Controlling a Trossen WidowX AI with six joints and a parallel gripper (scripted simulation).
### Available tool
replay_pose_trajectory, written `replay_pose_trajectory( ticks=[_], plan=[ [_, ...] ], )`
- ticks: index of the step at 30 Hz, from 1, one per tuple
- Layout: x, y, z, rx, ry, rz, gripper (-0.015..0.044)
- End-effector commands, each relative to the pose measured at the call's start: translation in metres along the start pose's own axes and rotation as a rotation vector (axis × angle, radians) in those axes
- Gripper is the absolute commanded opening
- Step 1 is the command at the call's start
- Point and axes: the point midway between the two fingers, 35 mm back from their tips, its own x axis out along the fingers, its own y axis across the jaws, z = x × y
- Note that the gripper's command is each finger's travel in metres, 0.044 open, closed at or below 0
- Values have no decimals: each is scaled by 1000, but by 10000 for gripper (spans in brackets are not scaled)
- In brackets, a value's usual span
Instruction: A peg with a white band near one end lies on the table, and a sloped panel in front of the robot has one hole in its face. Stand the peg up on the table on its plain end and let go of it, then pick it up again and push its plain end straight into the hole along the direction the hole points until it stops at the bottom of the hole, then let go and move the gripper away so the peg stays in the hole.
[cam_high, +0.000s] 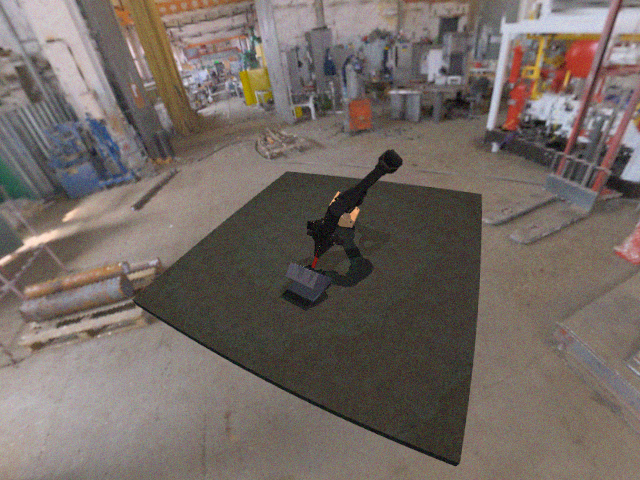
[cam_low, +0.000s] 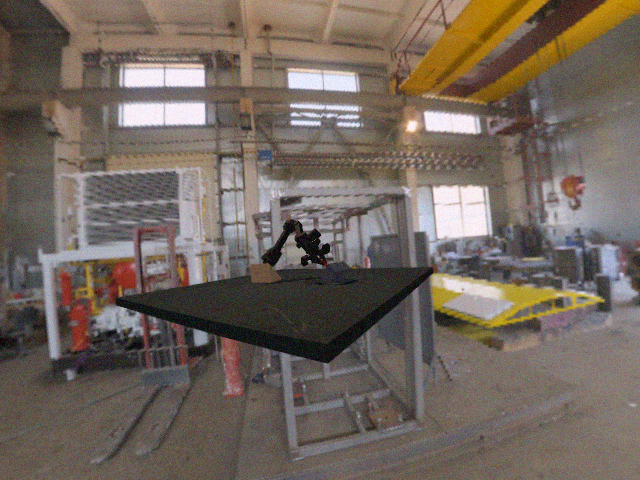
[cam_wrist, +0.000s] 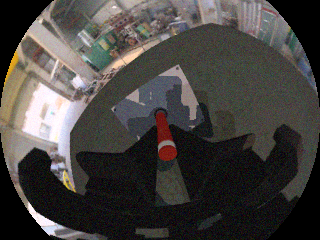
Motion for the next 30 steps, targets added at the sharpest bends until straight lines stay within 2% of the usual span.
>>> replay_pose_trajectory(
  ticks=[1,30],
  plan=[
    [0,-1,-1,0,2,-2,0],
    [13,-2,0,0,2,-1,0]
  ],
)
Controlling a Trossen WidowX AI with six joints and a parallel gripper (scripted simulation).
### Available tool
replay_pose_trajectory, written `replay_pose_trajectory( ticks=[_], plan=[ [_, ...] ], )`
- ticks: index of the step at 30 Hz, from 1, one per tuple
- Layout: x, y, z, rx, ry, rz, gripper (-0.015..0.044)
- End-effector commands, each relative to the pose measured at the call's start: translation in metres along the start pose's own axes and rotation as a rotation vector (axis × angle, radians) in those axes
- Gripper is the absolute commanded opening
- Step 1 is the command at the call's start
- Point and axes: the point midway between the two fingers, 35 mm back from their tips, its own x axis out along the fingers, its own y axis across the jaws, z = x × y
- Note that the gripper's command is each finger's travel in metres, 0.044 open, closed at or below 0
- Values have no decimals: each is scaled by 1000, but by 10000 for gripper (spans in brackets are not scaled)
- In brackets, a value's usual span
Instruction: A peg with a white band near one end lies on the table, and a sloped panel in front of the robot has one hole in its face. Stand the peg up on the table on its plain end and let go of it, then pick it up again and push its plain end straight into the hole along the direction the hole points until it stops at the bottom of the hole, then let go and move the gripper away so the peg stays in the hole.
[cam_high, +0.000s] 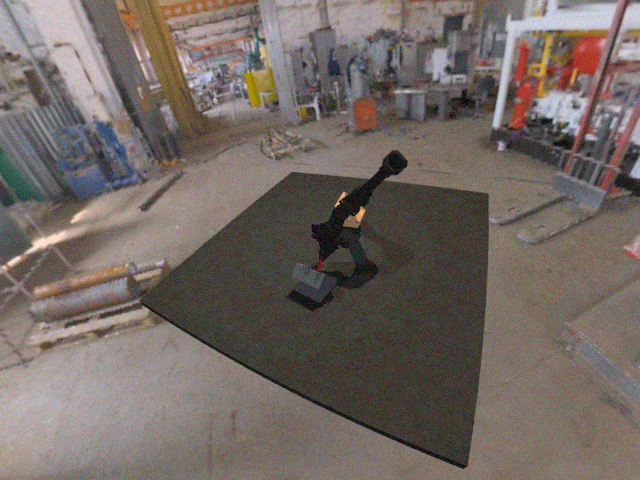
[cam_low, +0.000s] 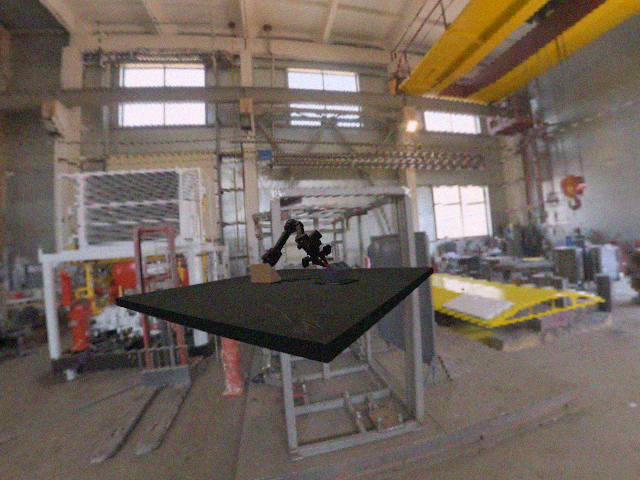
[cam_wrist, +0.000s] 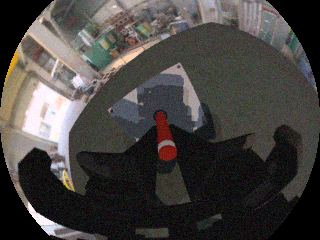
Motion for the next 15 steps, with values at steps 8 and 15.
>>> replay_pose_trajectory(
  ticks=[8,15],
  plan=[
    [8,-1,0,4,-2,-3,0],
    [13,-1,0,4,-2,-3,0]
  ],
)
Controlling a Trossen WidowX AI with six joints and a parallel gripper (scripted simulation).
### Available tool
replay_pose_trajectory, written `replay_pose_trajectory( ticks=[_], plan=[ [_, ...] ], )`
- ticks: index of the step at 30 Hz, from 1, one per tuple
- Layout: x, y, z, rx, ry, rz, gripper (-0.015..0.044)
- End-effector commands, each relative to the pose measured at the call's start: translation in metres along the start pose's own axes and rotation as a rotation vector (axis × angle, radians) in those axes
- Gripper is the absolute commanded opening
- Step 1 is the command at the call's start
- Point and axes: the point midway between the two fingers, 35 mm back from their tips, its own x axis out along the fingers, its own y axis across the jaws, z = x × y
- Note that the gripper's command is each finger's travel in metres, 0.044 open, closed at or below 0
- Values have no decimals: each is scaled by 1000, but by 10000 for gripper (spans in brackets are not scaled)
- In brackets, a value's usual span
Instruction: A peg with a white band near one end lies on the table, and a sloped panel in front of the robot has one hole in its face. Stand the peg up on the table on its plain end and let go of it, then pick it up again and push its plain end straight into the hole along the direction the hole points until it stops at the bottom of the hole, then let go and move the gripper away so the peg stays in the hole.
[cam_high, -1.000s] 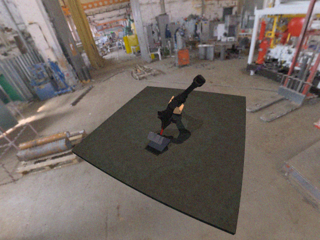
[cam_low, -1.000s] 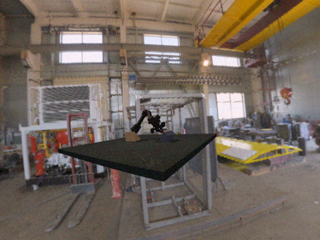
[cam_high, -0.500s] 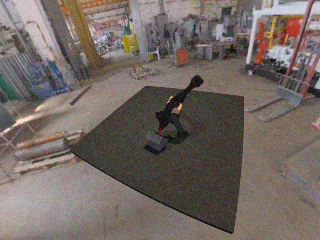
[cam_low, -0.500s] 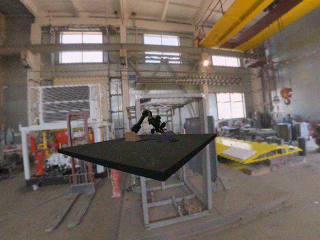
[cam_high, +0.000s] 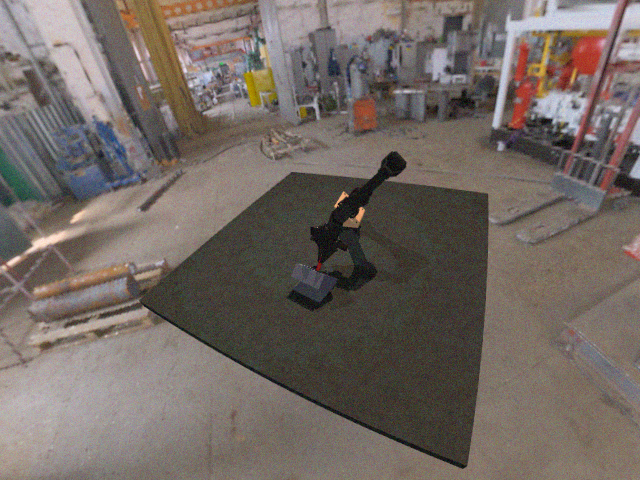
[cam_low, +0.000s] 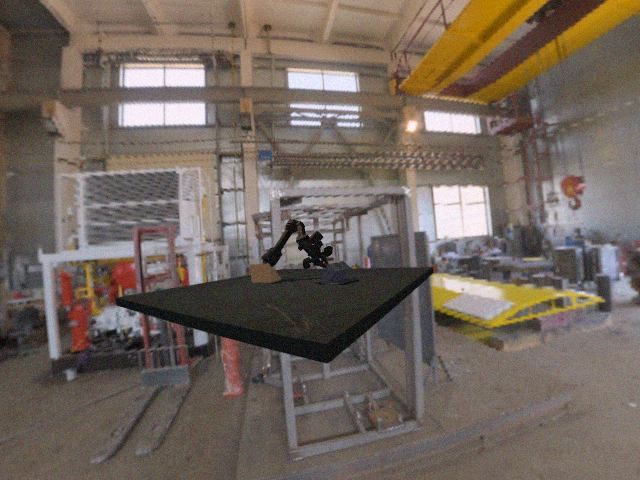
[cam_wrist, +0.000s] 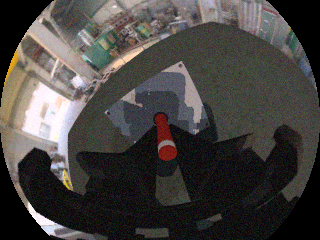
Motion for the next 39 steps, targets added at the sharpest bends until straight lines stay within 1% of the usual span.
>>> replay_pose_trajectory(
  ticks=[1,18,34,39],
  plan=[
    [3,-1,0,3,-2,-3,0],
    [14,0,0,3,-2,-2,0],
    [15,1,0,-1,1,1,0],
    [15,1,0,-1,1,1,131]
  ],
)
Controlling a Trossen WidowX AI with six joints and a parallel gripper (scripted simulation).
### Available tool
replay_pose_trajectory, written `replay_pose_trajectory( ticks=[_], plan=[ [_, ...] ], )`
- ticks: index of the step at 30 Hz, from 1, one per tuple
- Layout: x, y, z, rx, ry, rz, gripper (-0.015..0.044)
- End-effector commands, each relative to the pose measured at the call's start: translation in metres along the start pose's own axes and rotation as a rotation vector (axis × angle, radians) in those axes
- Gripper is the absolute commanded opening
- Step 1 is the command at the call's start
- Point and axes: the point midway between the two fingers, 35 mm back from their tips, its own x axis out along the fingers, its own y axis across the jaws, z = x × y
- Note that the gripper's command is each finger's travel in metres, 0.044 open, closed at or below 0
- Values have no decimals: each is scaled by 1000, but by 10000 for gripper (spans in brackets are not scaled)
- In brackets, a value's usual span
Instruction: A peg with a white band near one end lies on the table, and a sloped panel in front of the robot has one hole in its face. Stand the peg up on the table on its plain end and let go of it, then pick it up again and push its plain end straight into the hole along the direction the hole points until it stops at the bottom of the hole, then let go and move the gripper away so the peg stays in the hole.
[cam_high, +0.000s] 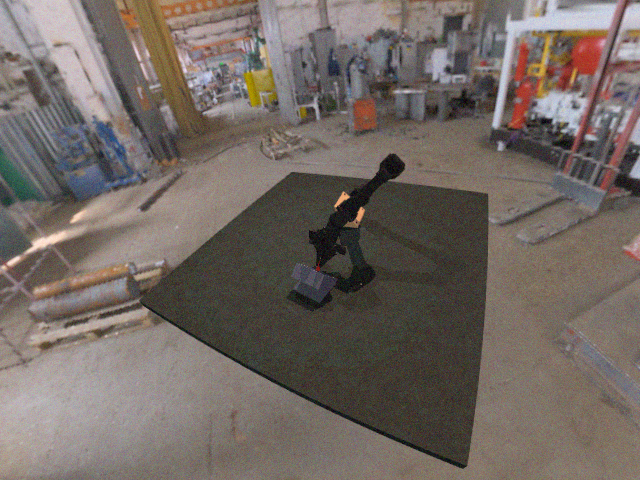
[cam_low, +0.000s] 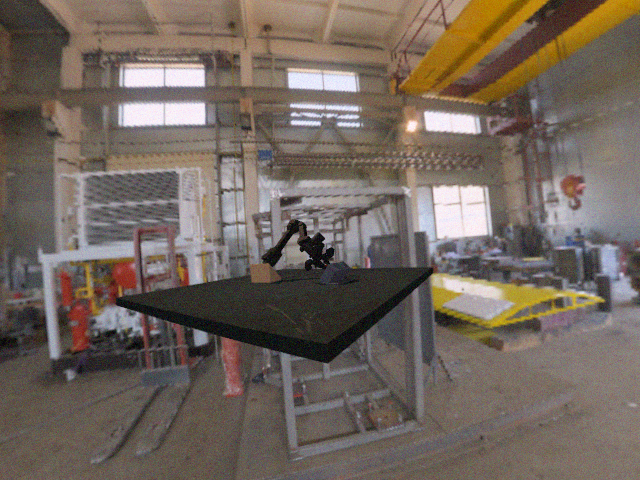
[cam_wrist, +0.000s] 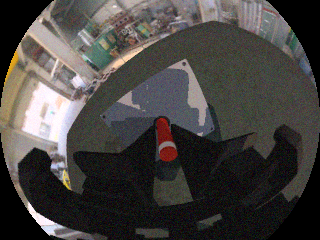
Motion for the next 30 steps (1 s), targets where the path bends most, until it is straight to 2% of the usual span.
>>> replay_pose_trajectory(
  ticks=[1,12,30],
  plan=[
    [0,0,0,0,0,0,157],
    [-3,0,0,0,0,-1,440],
    [-24,3,4,0,-1,-4,440]
  ],
)
